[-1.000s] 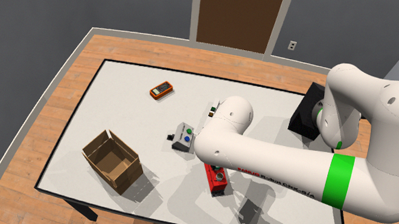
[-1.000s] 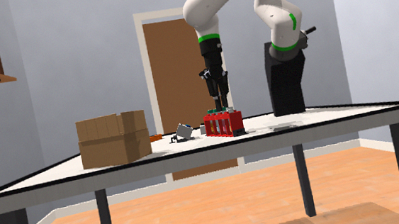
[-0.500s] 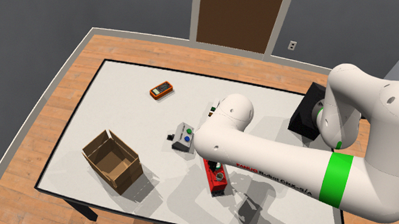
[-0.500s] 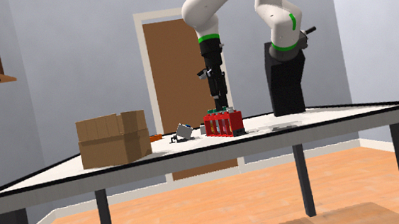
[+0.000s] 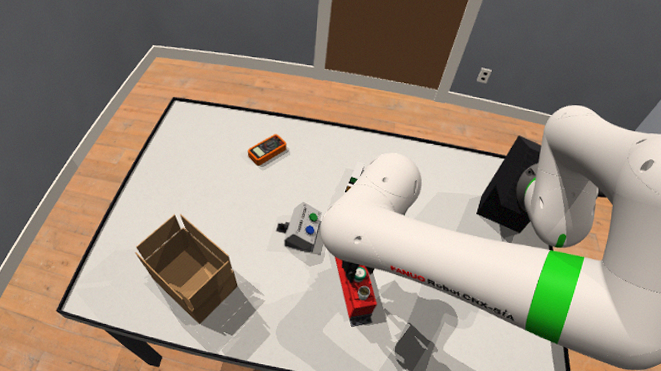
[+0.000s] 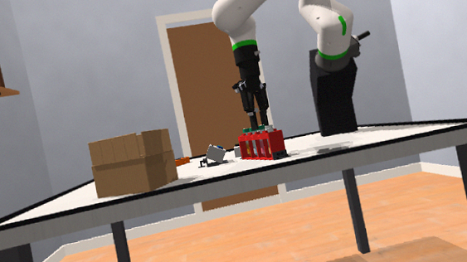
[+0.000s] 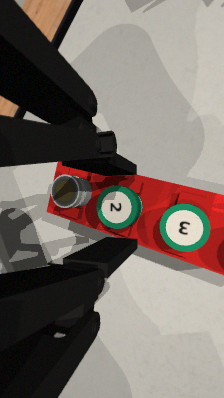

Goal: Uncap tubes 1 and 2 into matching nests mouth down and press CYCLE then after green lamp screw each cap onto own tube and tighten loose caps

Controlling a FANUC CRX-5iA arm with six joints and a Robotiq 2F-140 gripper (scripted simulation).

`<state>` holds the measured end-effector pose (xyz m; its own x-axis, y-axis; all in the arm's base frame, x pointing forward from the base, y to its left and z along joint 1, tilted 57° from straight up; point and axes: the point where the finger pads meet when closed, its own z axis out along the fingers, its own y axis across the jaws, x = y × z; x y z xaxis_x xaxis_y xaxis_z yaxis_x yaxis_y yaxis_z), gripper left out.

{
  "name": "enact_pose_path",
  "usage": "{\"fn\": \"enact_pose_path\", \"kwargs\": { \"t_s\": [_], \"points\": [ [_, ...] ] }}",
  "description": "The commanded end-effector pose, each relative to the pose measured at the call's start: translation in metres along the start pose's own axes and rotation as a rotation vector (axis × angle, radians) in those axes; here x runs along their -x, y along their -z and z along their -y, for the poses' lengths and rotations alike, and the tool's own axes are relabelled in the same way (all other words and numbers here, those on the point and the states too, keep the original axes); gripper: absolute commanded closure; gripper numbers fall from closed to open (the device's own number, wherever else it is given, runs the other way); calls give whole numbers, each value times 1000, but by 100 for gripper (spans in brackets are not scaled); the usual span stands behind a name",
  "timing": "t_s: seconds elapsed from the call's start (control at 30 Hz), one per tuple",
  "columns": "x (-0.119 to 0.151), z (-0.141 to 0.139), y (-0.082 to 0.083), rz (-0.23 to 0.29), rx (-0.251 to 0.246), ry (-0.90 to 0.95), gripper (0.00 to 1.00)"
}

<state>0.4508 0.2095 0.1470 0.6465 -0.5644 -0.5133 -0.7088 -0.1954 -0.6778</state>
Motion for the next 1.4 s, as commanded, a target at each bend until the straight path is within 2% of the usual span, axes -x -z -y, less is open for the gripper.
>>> {"fn": "enact_pose_path", "kwargs": {
  "t_s": [0.0,0.27,0.33,0.37,0.4,0.6,0.63,1.1,1.37],
  "points": [
    [0,0,0,-10,10,-278,59],
    [0,0,0,-11,7,-680,59],
    [0,0,0,-11,7,-680,59],
    [0,0,0,-13,8,-783,59],
    [0,0,0,-13,8,-793,59],
    [0,1,0,-13,8,-793,59],
    [0,1,0,-13,8,-793,70],
    [0,1,0,-13,8,-793,70],
    [0,1,1,-11,10,-393,70]
  ]
}}
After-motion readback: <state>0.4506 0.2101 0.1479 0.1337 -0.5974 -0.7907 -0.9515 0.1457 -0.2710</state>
